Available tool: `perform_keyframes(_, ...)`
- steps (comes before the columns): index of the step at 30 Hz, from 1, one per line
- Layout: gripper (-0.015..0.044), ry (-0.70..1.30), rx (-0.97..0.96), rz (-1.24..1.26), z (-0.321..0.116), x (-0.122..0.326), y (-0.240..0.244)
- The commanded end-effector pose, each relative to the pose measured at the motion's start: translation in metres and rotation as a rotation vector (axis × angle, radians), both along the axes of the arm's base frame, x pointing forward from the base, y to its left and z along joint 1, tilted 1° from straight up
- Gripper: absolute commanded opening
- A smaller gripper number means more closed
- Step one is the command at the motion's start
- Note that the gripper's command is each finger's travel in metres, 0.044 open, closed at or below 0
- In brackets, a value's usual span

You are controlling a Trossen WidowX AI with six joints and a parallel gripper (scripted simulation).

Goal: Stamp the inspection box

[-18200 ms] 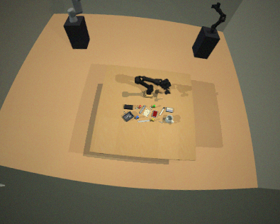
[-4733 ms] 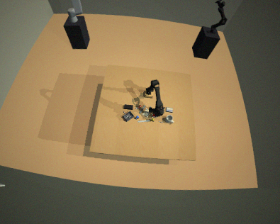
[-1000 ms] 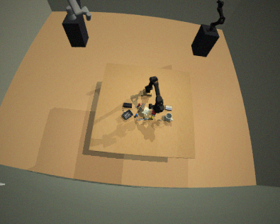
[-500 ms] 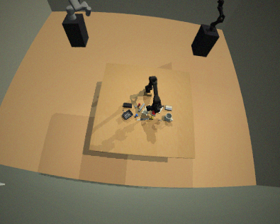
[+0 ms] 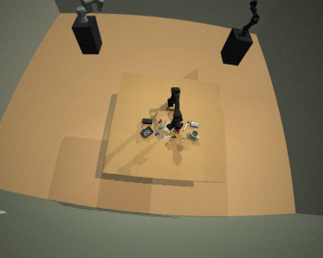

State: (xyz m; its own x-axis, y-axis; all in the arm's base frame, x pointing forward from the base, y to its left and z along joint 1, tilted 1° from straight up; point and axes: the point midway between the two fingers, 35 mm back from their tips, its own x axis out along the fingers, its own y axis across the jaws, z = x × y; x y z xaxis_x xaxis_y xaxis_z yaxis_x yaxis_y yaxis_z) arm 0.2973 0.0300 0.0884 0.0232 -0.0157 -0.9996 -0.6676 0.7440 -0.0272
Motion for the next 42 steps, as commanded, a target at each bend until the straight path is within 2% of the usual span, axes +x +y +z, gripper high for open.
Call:
perform_keyframes(1,0.0000,-0.002,-0.001,0.098,0.000,-0.001,-0.008)
perform_keyframes(21,0.0000,0.005,-0.017,0.637,0.001,-0.008,-0.048)
perform_keyframes(42,0.0000,0.006,-0.016,0.639,-0.012,-0.006,-0.048)
